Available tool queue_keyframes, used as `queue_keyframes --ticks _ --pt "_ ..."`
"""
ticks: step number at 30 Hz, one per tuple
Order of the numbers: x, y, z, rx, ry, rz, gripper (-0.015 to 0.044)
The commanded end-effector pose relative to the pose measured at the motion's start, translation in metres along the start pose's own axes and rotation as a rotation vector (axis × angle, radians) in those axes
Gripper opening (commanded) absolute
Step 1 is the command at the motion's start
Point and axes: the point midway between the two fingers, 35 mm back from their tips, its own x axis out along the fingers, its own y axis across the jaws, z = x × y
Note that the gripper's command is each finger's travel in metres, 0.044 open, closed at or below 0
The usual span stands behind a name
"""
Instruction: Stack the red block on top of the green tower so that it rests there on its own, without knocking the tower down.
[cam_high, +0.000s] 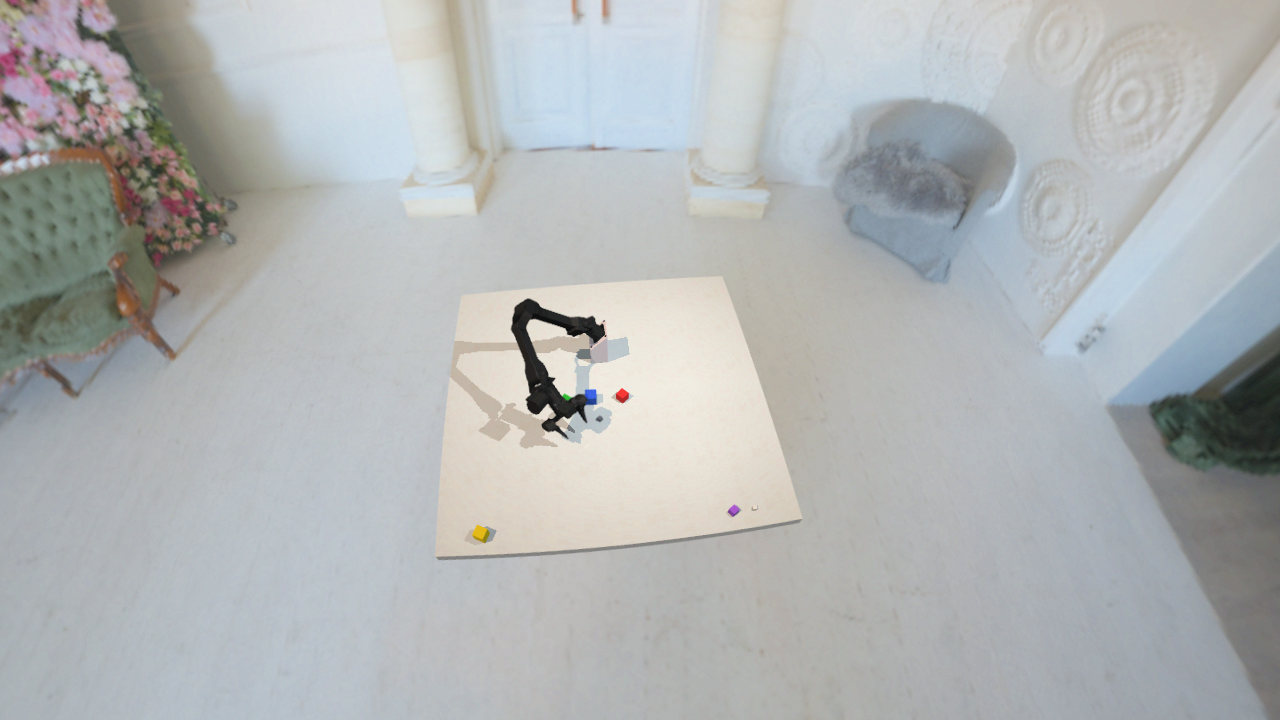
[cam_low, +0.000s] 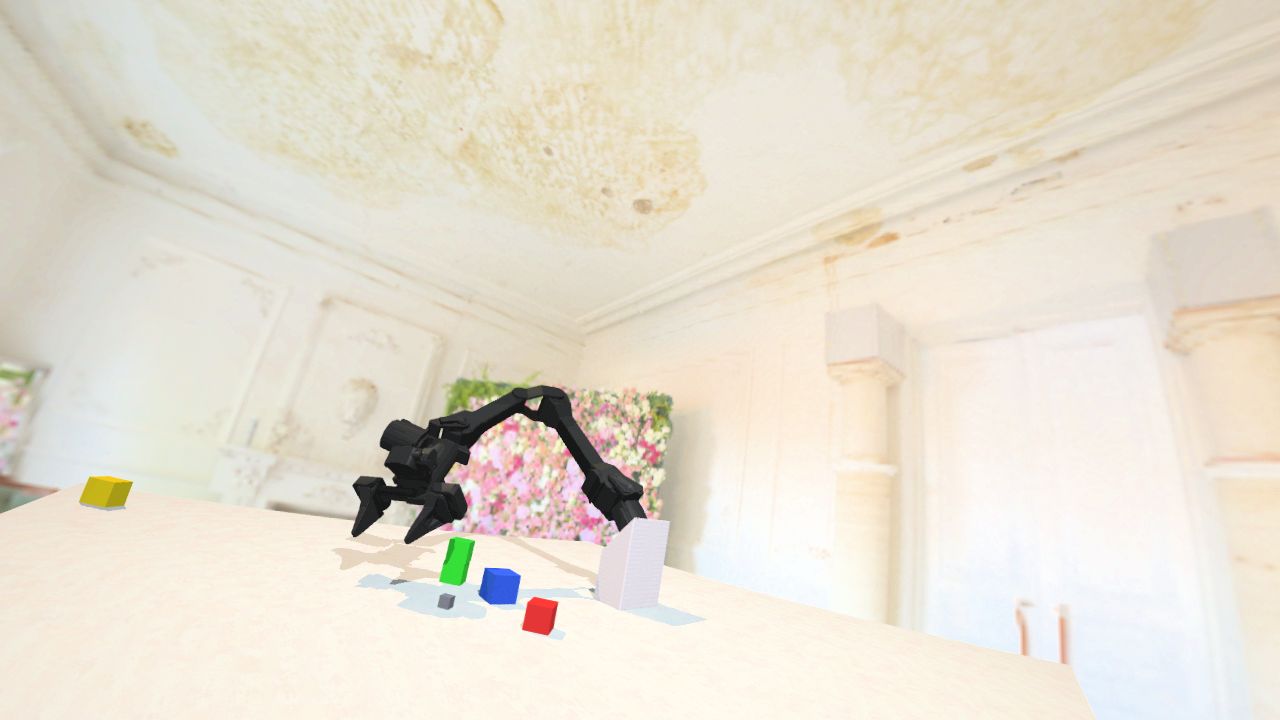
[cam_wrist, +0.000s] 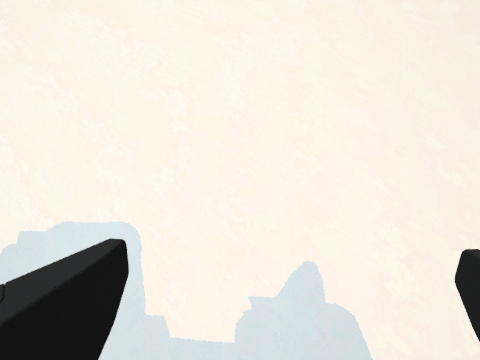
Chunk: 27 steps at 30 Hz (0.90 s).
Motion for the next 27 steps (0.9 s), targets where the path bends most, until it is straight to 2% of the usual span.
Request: queue_keyframes --ticks 1,14,27 --pt "0.013 0.040 0.012 0.033 0.077 0.089 0.0440" --pt "0.022 0.160 0.031 0.050 0.368 0.221 0.0440" --pt "0.001 0.245 0.013 -0.061 0.673 0.074 0.0440"
